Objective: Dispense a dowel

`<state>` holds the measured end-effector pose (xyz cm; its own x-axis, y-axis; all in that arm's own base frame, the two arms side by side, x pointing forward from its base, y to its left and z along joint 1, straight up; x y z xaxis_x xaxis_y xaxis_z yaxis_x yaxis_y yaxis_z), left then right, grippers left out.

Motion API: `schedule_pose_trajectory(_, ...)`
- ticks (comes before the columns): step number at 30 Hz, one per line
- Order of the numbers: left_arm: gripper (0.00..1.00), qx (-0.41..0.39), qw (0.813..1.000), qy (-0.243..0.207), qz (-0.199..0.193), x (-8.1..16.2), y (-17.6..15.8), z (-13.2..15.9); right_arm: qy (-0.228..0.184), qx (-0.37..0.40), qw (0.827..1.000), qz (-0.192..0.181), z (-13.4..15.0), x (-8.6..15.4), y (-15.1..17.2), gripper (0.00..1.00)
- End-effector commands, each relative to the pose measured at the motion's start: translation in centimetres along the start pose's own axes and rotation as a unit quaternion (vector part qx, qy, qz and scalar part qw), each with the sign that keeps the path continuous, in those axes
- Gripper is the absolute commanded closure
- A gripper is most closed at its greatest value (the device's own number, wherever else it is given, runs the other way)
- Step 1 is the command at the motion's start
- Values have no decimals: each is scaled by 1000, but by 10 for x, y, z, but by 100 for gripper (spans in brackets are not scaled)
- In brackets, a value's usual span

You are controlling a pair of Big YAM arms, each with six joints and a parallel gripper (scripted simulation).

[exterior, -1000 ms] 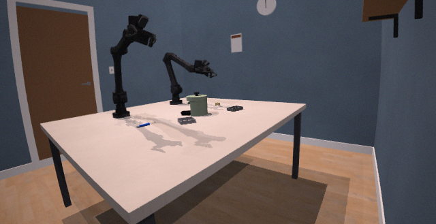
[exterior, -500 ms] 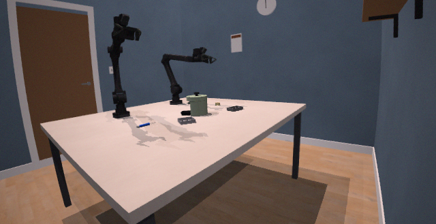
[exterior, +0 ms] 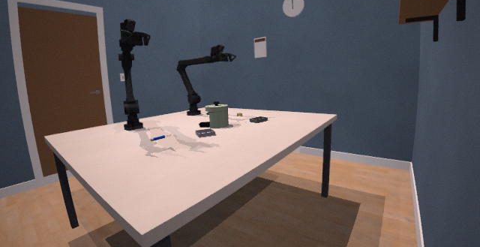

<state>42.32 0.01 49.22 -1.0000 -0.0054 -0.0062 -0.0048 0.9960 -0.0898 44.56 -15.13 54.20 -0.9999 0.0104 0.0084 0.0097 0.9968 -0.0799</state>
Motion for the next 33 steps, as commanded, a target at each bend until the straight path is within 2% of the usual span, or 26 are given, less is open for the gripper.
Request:
schedule_pose_trajectory(1, 0, -19, 1000, -2, -6, -5, 6, -16, -30, -4, 1000, 4, -18, 11, -1, 0)
schedule_pose_trajectory(2, 0, -20, 1000, 2, 1, -1, 1, -12, -36, -2, 999, 3, -25, 11, -1, 0)
schedule_pose_trajectory(3, 0, -19, 1000, 7, 0, 7, 2, -3, -23, -6, 1000, 4, -11, 11, -4, 0)
schedule_pose_trajectory(5, 0, -19, 1000, -10, 3, 8, 0, -23, -26, -5, 1000, 3, -14, 16, -2, 0)
schedule_pose_trajectory(6, 0, -20, 1000, -13, 4, 10, -1, -23, -27, -5, 1000, 3, -14, 17, -2, 0)
schedule_pose_trajectory(7, 0, -18, 1000, 0, 3, 9, 0, -11, -20, -7, 1000, 2, -10, 6, -6, 0)
schedule_pose_trajectory(8, 0, -5, 1000, -18, 4, 10, -1, -23, -31, 7, 999, 4, -25, 14, -4, 0)
schedule_pose_trajectory(9, 31, 0, 999, -48, 7, 13, -4, -45, -40, 17, 999, 6, -35, 21, -2, 0)
schedule_pose_trajectory(13, 31, -6, 1000, -13, 5, 1, -3, -17, -34, 12, 999, -1, -31, 19, 3, 0)
schedule_pose_trajectory(16, 31, -10, 1000, -5, 5, 0, -3, -7, -21, 5, 1000, -6, -22, 11, 4, 0)
schedule_pose_trajectory(19, 31, -10, 1000, -9, 4, 0, -3, -12, -24, 5, 1000, -4, -22, 11, 3, 0)
schedule_pose_trajectory(20, 31, -13, 1000, 0, 5, 0, -4, -1, -13, 1, 1000, -9, -15, 6, 5, 0)
schedule_pose_trajectory(22, 31, -16, 1000, 4, 6, 0, -4, 4, -13, 1, 1000, -10, -13, 4, 6, 0)
schedule_pose_trajectory(25, 31, -17, 1000, 2, 8, -1, -6, 4, -13, 0, 1000, -10, -15, 7, 6, 0)
schedule_pose_trajectory(27, 31, 6, 1000, -5, 14, -7, -13, -26, -22, 4, 1000, -8, -21, 12, 6, 0)
schedule_pose_trajectory(33, 31, 46, 998, 44, 20, -28, -23, -17, -22, 3, 1000, -8, -21, 12, 6, 0)
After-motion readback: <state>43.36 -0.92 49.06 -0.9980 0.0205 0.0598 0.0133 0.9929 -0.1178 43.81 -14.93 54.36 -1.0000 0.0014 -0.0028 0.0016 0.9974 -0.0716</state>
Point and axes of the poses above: on each arm, the point where the finger pads meet when closed, its own x axis back along the fingers, its own y axis across the jaws, z = x × y, the point moved 10 cm from there along x, back along the fingers, and after that the axes turned 4 degrees about x, right-handed, at the moved point
